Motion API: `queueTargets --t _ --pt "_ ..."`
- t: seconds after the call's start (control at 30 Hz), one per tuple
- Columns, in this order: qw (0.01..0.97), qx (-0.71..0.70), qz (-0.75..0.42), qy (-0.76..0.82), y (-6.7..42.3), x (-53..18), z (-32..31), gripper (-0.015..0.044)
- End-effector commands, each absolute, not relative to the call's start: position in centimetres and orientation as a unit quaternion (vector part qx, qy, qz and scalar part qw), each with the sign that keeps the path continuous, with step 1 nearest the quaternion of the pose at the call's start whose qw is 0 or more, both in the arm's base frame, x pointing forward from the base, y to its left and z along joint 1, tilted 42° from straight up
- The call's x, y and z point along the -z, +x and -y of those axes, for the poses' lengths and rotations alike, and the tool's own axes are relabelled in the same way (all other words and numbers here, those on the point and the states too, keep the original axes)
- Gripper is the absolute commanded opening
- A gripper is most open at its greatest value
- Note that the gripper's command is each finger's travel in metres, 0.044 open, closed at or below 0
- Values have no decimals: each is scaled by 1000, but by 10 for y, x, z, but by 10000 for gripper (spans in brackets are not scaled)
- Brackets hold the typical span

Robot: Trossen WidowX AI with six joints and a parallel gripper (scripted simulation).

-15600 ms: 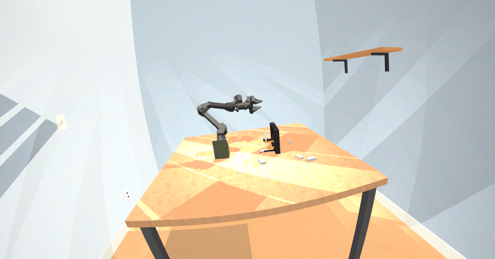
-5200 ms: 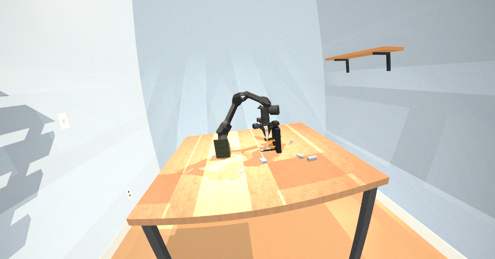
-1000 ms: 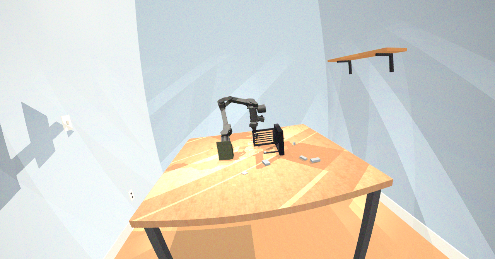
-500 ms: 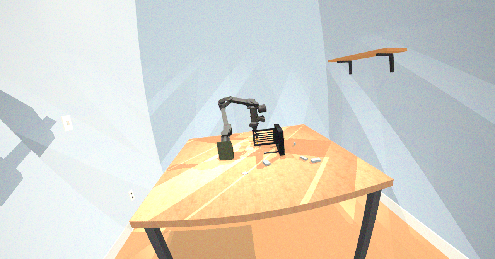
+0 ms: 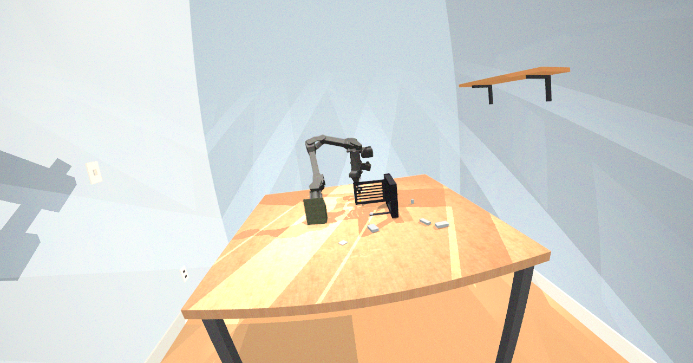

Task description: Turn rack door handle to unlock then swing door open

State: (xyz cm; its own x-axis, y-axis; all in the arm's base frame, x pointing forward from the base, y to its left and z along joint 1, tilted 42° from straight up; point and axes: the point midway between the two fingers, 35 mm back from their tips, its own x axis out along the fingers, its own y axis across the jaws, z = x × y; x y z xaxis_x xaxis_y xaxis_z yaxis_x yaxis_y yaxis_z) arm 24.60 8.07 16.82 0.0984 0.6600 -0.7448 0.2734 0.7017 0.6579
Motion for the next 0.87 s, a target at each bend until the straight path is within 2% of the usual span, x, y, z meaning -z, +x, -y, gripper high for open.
queueTargets --t 0.0,0.83 --pt "649 -146 -655 358 246 -171 -78 283" --pt "640 -125 -659 375 245 -196 -55 283"
